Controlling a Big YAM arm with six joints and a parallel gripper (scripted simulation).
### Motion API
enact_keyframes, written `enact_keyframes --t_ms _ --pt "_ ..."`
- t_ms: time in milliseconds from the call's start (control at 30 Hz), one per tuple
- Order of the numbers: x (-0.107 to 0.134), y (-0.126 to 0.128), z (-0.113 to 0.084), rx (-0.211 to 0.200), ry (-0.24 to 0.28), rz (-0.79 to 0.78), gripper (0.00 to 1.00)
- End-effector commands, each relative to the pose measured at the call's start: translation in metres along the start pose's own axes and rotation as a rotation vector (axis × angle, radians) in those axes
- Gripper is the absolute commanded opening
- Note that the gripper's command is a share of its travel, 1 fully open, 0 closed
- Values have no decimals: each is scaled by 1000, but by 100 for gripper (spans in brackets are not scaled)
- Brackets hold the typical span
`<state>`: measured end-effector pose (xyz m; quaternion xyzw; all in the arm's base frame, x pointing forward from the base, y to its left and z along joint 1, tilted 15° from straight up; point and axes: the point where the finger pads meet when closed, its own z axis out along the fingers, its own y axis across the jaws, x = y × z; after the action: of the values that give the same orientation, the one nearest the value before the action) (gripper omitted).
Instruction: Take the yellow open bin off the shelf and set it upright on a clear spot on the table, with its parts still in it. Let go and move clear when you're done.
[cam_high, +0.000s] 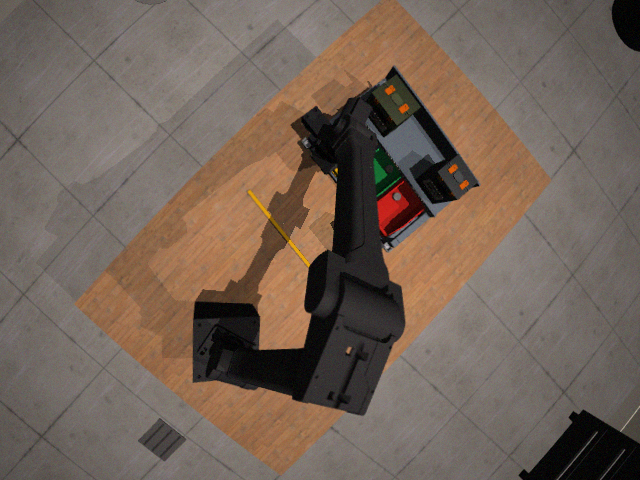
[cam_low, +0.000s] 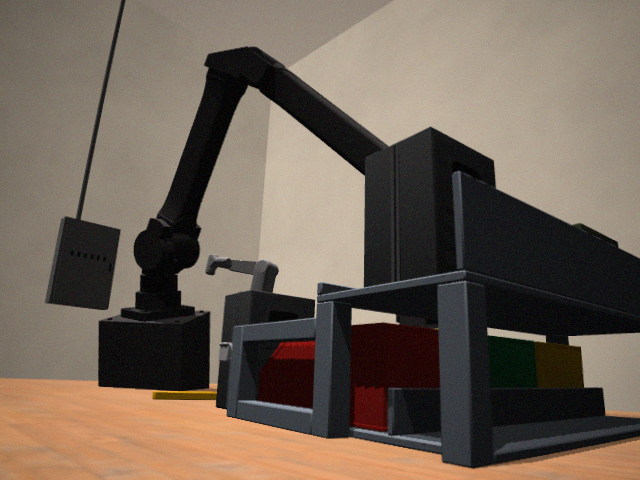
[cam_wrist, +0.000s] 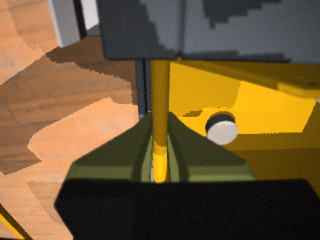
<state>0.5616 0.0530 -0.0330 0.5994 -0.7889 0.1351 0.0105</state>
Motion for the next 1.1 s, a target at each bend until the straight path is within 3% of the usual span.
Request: enact_keyframes --t_ms 0,1067 --pt "-2 -1 -18 14 -9 -6 0" --pt "-9 -10 -39 35 -20 3 0"
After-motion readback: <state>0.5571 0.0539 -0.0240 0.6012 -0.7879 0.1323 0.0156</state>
